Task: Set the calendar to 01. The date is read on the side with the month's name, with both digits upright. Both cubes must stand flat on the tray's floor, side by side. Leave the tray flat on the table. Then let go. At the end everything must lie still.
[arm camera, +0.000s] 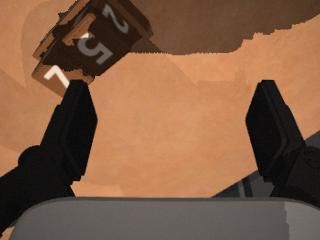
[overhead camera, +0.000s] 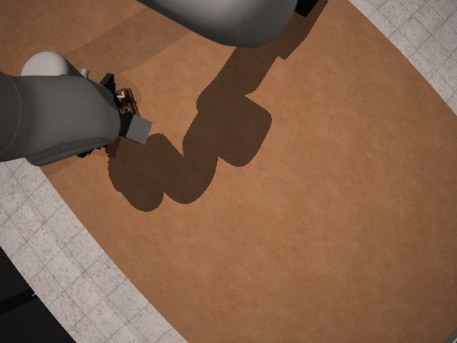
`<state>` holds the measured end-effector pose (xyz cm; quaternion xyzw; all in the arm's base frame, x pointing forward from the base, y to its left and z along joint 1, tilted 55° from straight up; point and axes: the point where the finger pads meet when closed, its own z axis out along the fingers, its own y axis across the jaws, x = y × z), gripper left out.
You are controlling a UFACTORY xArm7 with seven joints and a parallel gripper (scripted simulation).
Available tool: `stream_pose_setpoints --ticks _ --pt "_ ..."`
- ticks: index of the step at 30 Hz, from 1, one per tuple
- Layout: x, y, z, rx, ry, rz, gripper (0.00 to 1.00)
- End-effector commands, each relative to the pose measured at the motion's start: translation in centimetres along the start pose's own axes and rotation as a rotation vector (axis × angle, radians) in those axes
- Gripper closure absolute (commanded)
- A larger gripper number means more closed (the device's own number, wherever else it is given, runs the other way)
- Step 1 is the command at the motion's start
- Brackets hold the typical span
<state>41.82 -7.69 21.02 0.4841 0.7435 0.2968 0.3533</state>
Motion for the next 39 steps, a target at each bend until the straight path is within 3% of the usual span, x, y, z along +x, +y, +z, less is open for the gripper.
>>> stream_pose_setpoints --ticks 1,30,39 --pt "-0.1 0.0 0.0 -0.001 -0.001 0.000 0.00" --pt "-0.1 0.0 0.0 -0.001 -0.001 0.000 0.00" --pt "-1.0 -1.1 0.0 -0.001 -0.001 0.000 0.00"
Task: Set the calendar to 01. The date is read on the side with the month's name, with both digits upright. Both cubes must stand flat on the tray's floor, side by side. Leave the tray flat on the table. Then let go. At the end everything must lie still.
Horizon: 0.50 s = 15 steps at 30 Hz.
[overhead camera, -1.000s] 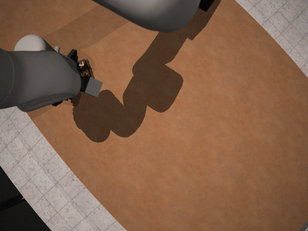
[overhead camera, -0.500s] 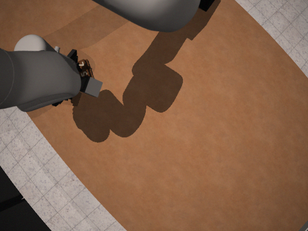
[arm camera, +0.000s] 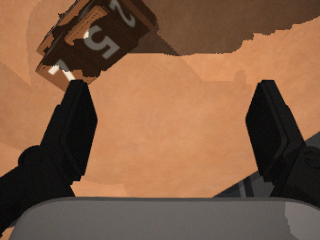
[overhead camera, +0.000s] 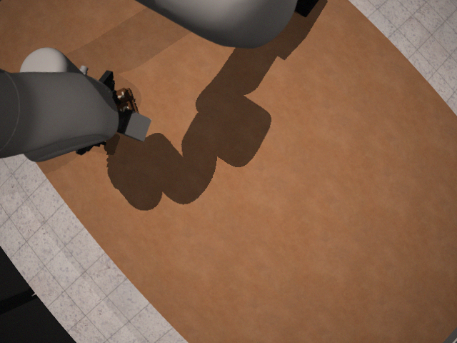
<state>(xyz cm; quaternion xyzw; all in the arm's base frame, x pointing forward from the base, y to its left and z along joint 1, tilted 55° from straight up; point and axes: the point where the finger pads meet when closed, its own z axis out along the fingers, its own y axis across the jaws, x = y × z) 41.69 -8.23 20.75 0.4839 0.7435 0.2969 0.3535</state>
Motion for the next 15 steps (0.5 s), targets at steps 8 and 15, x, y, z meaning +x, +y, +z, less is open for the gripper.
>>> stream_pose_setpoints --ticks 8,15 --pt "-1.2 -1.4 0.0 -0.001 -0.001 0.001 0.00" --pt "-1.9 -2.1 0.0 -0.001 -0.001 0.001 0.00"
